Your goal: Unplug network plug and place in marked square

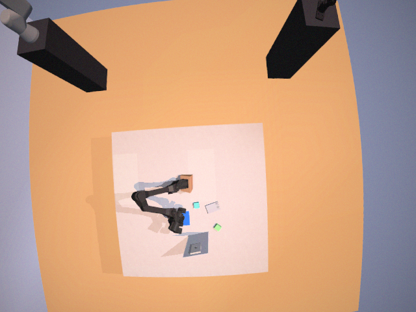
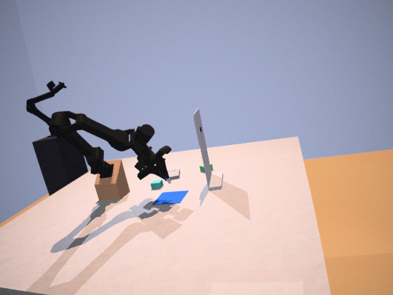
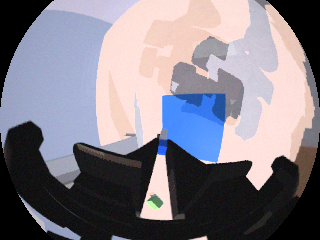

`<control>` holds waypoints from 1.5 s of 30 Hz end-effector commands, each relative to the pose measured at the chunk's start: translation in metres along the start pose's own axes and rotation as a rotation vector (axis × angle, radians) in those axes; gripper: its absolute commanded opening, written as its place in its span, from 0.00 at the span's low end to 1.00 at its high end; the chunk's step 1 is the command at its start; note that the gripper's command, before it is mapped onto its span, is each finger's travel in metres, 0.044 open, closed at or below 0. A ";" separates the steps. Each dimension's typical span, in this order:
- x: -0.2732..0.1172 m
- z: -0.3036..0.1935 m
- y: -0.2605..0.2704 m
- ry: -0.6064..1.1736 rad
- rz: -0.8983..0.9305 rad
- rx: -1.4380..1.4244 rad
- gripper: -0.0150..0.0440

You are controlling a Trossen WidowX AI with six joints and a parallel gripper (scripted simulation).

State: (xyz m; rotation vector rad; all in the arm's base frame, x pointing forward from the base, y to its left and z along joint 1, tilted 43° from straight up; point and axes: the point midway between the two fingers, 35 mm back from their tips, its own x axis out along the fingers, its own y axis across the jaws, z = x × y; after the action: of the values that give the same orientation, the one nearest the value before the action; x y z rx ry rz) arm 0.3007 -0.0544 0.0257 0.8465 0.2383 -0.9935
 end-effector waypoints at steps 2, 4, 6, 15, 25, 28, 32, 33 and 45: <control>0.005 0.001 -0.003 -0.009 -0.006 0.005 0.25; 0.007 0.001 -0.004 -0.009 -0.007 0.005 0.25; 0.009 0.001 -0.005 -0.009 -0.007 0.005 0.25; 0.018 0.000 -0.011 -0.008 -0.008 0.005 0.25; 0.027 0.000 -0.018 -0.008 -0.009 0.005 0.25; 0.030 0.000 -0.020 -0.008 -0.009 0.005 0.25; 0.034 0.000 -0.023 -0.009 -0.008 0.004 0.25; 0.035 0.000 -0.023 -0.009 -0.008 0.004 0.25; 0.044 0.002 -0.032 -0.011 -0.006 0.003 0.25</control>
State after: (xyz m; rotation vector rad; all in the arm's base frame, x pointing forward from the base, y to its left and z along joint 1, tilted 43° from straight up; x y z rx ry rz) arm 0.3001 -0.0904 -0.0096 0.8469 0.2227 -1.0070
